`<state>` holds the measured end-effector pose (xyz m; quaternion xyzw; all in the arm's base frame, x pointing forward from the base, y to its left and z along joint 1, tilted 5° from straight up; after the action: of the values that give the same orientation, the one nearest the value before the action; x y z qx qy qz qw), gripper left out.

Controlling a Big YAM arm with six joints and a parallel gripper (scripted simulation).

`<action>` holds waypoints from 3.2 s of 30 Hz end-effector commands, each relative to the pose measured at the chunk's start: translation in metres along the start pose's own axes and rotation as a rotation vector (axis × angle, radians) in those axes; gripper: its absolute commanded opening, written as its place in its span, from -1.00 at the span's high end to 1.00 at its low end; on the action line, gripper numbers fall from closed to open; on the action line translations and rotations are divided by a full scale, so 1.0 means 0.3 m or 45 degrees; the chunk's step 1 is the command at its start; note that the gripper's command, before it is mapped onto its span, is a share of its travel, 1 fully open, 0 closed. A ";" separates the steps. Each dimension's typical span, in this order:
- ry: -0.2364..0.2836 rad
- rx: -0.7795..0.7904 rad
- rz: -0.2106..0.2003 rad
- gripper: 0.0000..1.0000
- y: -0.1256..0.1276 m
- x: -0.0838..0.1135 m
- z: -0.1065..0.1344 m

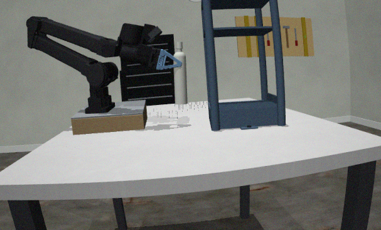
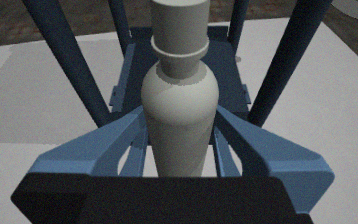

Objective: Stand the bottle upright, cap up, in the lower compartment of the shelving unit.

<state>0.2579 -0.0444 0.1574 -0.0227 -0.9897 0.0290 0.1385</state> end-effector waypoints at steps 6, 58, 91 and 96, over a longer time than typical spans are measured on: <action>-0.138 0.019 -0.005 0.48 -0.011 -0.121 -0.184; -0.137 0.026 -0.007 0.48 -0.001 -0.156 -0.191; -0.131 0.020 -0.008 0.48 0.002 -0.290 -0.220; -0.128 0.021 -0.009 0.48 0.003 -0.289 -0.215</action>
<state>0.3395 -0.0465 0.1653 -0.0202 -0.9908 0.0332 0.1294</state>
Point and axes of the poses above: the point where the finger pads meet when closed, its own x axis back along the fingers, its own y axis across the jaws, z = x × y, the point moved 4 cm from there along x, back along the fingers
